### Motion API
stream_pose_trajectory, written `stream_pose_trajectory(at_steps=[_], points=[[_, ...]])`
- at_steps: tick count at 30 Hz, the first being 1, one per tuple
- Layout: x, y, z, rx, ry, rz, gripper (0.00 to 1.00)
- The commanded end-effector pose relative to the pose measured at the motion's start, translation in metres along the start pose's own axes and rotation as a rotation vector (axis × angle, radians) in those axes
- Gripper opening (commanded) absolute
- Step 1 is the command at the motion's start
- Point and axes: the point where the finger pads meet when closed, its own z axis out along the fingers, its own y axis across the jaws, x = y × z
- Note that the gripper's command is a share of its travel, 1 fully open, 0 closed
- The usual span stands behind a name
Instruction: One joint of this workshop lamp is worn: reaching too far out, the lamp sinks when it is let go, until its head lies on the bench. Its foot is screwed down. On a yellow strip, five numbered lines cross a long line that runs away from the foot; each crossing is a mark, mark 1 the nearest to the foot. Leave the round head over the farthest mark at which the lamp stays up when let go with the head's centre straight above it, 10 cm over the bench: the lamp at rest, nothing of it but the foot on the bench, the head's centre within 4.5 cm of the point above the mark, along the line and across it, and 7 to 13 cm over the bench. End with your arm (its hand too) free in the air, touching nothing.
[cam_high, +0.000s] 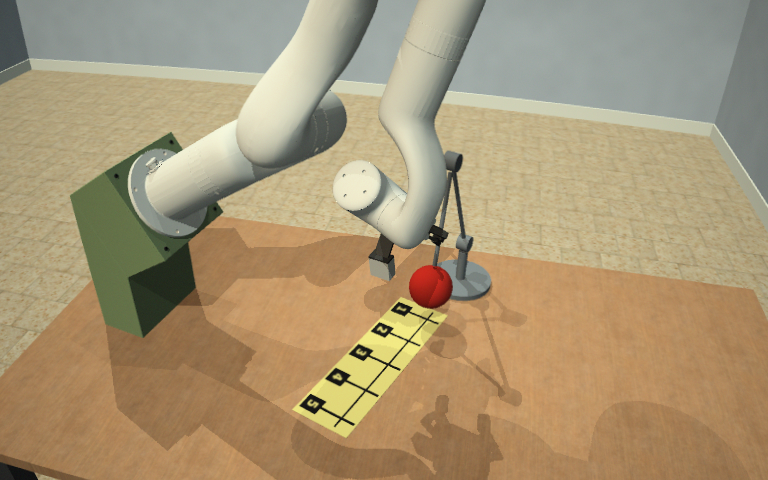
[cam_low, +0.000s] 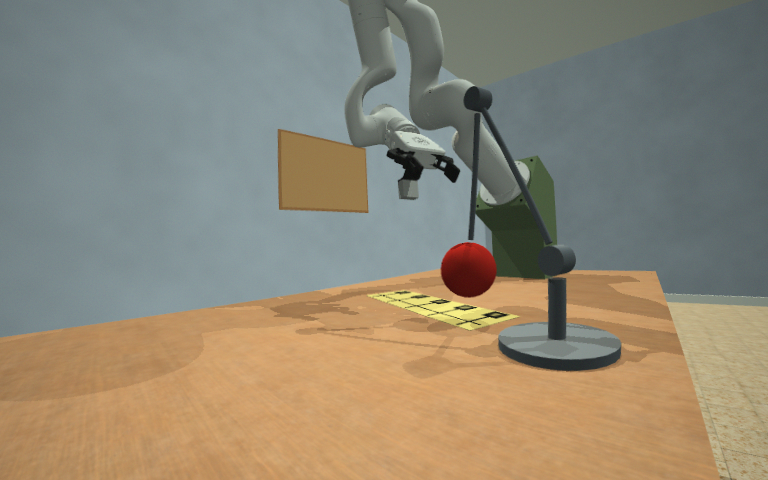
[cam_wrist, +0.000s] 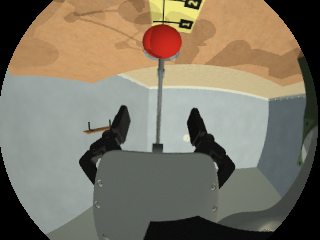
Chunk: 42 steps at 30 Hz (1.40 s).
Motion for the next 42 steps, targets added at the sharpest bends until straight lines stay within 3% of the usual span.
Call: stream_pose_trajectory(at_steps=[1,39,42], points=[[-0.0001,-0.0001,0.0015,0.001,0.0,-0.001,1.0],[-0.0001,-0.0001,0.0014,0.0,0.0,-0.001,1.0],[-0.0003,0.0,0.01,0.0,-0.002,-0.001,1.0]])
